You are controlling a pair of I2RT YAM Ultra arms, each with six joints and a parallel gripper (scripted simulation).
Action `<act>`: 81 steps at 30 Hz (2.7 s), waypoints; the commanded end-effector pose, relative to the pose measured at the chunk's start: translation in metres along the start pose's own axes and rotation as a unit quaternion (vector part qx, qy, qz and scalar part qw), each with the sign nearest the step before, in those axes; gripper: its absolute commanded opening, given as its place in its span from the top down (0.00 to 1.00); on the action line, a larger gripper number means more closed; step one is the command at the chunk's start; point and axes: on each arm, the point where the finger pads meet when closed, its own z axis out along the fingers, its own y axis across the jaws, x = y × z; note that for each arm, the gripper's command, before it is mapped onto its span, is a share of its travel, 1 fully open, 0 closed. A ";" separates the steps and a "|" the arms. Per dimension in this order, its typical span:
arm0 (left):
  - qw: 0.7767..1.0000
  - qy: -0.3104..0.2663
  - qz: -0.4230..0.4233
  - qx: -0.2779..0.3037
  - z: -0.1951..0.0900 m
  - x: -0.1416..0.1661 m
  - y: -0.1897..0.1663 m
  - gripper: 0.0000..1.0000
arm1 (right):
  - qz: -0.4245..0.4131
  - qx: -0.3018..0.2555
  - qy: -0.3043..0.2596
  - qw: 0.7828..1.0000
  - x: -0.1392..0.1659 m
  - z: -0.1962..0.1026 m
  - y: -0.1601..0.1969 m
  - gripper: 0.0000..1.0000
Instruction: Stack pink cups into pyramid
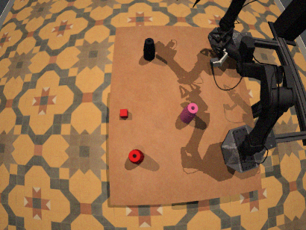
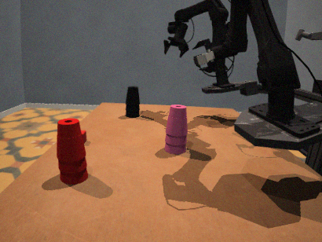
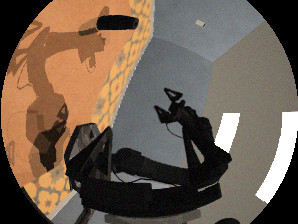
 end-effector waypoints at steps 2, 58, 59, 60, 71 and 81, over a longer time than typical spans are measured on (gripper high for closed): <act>1.000 0.002 -0.005 0.006 -0.001 0.002 -0.006 0.00 | -0.002 -0.004 -0.001 1.000 0.001 -0.002 0.001 0.00; 0.783 0.092 0.579 -0.211 -0.103 -0.206 0.063 0.00 | -0.703 0.002 -0.088 0.705 0.131 0.077 -0.063 0.00; 0.774 0.093 0.589 -0.214 -0.105 -0.211 0.064 0.00 | -0.718 -0.003 -0.088 0.690 0.135 0.078 -0.066 0.00; 0.765 0.094 0.599 -0.218 -0.107 -0.216 0.065 0.00 | -0.733 -0.008 -0.089 0.674 0.140 0.079 -0.070 0.00; 0.683 0.103 0.681 -0.245 -0.126 -0.257 0.074 0.00 | -0.855 -0.070 -0.092 0.506 0.181 0.083 -0.104 0.00; 0.616 0.106 0.734 -0.265 -0.141 -0.290 0.082 0.00 | -0.932 -0.164 -0.085 0.312 0.221 0.075 -0.155 0.00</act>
